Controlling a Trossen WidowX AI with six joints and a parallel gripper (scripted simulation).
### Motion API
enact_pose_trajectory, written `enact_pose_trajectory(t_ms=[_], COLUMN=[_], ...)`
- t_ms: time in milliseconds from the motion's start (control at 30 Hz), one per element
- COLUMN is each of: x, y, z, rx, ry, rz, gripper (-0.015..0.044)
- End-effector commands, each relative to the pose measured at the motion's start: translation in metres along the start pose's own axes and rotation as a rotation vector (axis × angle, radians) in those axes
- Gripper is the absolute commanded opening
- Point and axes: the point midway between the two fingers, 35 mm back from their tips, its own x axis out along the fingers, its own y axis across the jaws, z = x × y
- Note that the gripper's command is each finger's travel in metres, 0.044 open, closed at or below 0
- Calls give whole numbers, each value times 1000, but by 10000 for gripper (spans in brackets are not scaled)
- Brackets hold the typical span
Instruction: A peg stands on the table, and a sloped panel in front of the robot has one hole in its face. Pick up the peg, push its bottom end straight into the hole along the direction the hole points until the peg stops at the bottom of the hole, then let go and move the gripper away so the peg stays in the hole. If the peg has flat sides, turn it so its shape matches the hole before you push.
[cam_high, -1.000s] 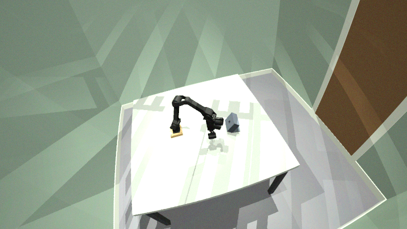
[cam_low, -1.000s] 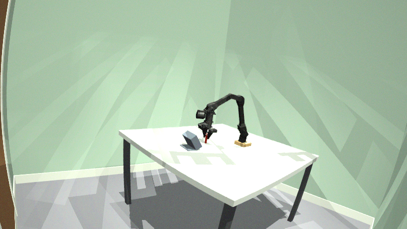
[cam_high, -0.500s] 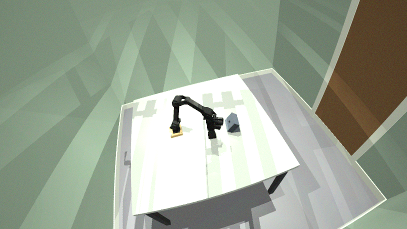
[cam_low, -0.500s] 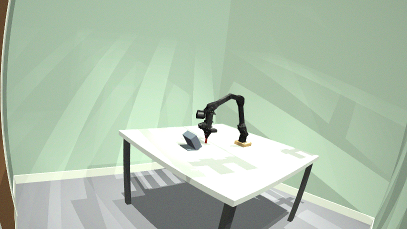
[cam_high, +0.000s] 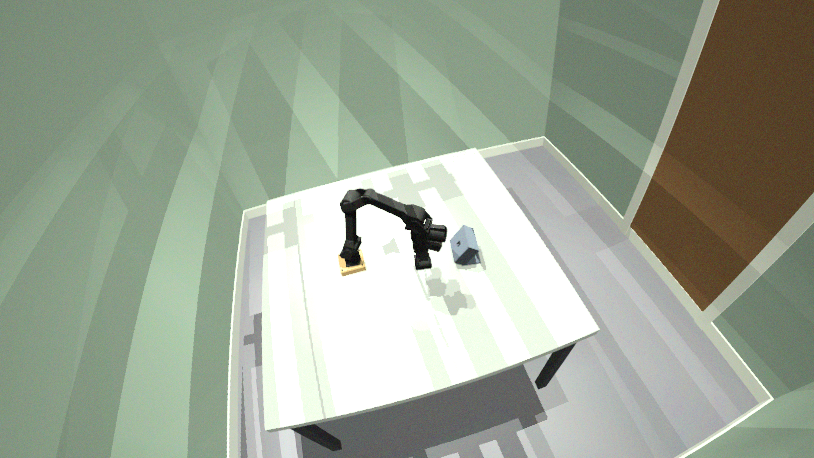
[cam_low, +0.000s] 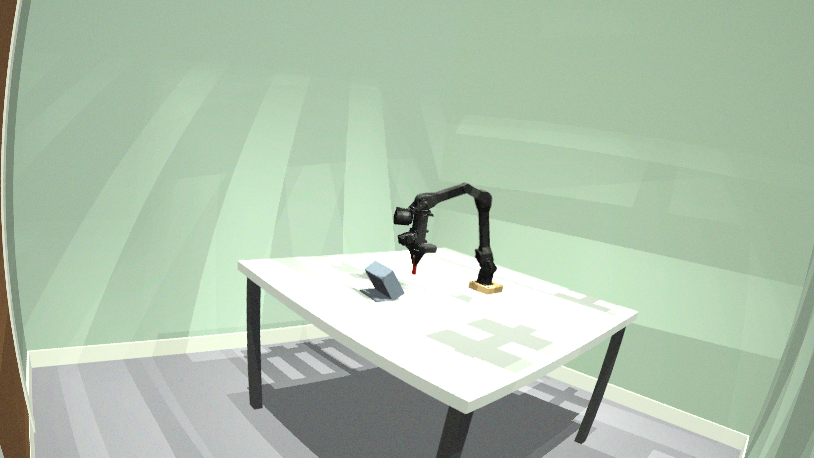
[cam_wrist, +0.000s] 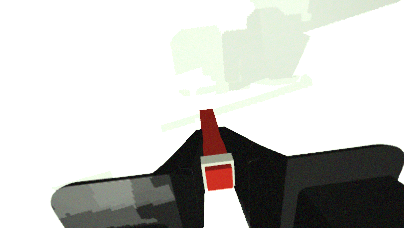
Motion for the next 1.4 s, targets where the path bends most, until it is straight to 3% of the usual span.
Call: enact_pose_trajectory(t_ms=[0,167,1367], x=[-16,-29,-23], y=[-1,2,15], z=[1,-2,14], rx=[1,1,14], ry=[-10,-9,-194], rz=[-8,-8,-54], gripper=[0,0,0])
